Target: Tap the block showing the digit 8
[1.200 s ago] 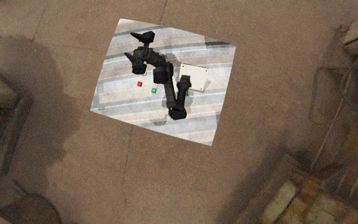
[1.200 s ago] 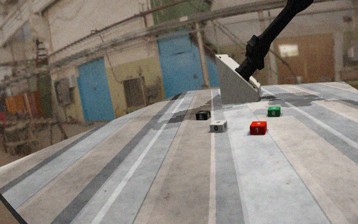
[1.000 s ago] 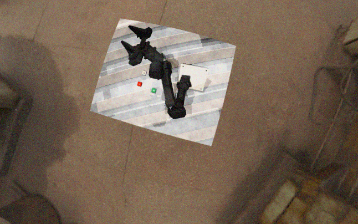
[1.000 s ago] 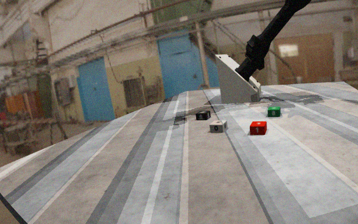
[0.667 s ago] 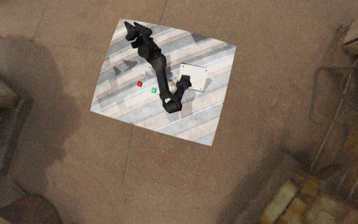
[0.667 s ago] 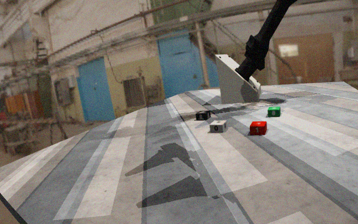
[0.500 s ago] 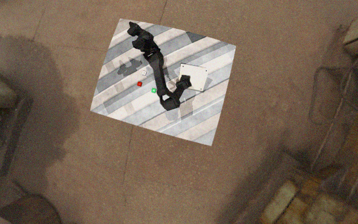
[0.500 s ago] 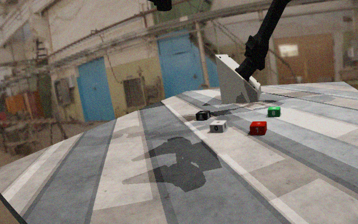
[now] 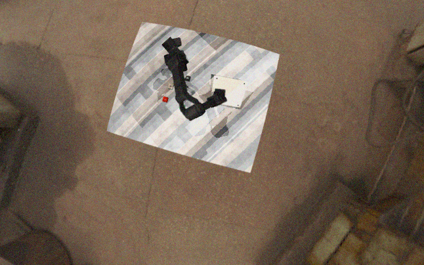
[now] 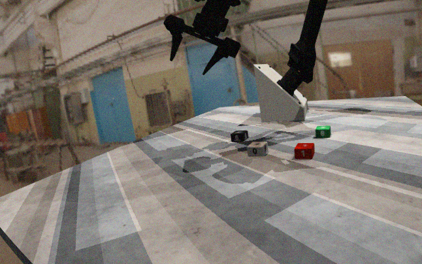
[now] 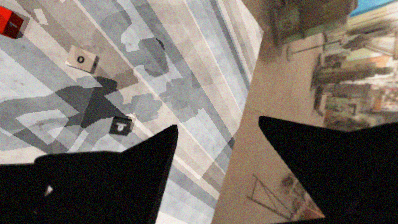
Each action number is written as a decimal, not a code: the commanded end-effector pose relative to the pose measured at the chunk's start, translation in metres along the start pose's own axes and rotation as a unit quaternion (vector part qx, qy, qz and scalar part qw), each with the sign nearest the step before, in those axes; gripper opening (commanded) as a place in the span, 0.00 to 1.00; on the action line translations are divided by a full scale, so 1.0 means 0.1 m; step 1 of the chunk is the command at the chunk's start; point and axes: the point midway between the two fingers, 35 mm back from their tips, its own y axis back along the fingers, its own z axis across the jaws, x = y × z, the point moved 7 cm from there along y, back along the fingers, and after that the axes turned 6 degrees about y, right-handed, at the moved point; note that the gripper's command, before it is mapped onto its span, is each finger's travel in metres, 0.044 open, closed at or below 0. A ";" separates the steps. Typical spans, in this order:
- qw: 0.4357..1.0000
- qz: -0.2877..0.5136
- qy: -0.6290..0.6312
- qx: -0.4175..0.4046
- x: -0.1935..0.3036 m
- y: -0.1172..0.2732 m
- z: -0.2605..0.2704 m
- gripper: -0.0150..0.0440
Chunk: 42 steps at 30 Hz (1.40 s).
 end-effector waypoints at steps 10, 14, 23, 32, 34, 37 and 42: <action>0.924 0.108 -0.242 -0.276 -0.01 -0.16 0.68 0.93; 0.924 0.108 -0.242 -0.276 -0.01 -0.16 0.68 0.93; 0.924 0.108 -0.242 -0.276 -0.01 -0.16 0.68 0.93; 0.924 0.108 -0.242 -0.276 -0.01 -0.16 0.68 0.93; 0.924 0.108 -0.242 -0.274 -0.09 -0.12 0.73 0.93; 0.925 0.109 -0.244 -0.269 -0.41 0.08 0.99 0.93; 0.925 0.109 -0.245 -0.270 -0.83 0.44 1.56 0.93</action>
